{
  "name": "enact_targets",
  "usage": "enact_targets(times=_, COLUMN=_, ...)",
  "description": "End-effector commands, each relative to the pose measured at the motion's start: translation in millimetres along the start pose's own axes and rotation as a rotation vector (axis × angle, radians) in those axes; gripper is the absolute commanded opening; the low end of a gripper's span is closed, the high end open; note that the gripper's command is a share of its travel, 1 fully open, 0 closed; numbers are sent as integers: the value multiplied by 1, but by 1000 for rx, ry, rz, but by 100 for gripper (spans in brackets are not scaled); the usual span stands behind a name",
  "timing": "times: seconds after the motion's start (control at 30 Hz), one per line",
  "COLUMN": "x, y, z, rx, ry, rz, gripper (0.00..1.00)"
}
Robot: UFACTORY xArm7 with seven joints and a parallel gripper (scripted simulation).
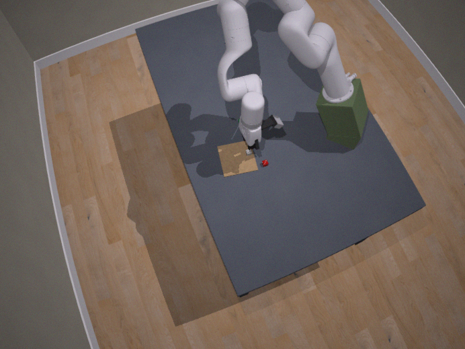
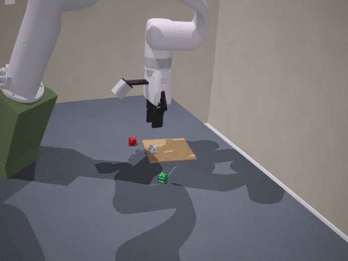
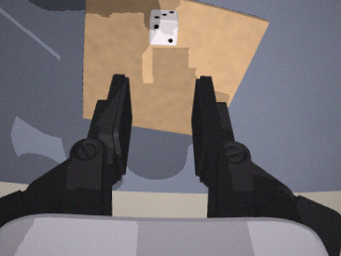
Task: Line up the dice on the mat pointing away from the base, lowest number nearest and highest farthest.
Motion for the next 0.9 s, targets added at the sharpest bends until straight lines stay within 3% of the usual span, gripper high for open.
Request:
enact_targets(times=0.0, x=0, y=1, z=-4, rx=1, ry=3, rz=-1, gripper=36)
enact_targets(times=0.03, x=0, y=1, z=-4, rx=1, ry=3, rz=-1, gripper=100)
enact_targets(times=0.7, x=1, y=0, z=-3, rx=1, ry=3, rz=-1, gripper=100)
enact_targets(times=0.83, x=45, y=-15, z=7, rx=8, ry=4, rz=28, gripper=100)
enact_targets(times=0.87, x=45, y=-15, z=7, rx=8, ry=4, rz=28, gripper=100)
Point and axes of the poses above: the point where the finger pads meet when closed, its own z axis out along the fingers, its own x axis across the jaws, y = z × x, the point moved 10 cm from there along -z, back along the fingers, and after that the axes turned 11 degrees about -z, right-handed, at the moved point
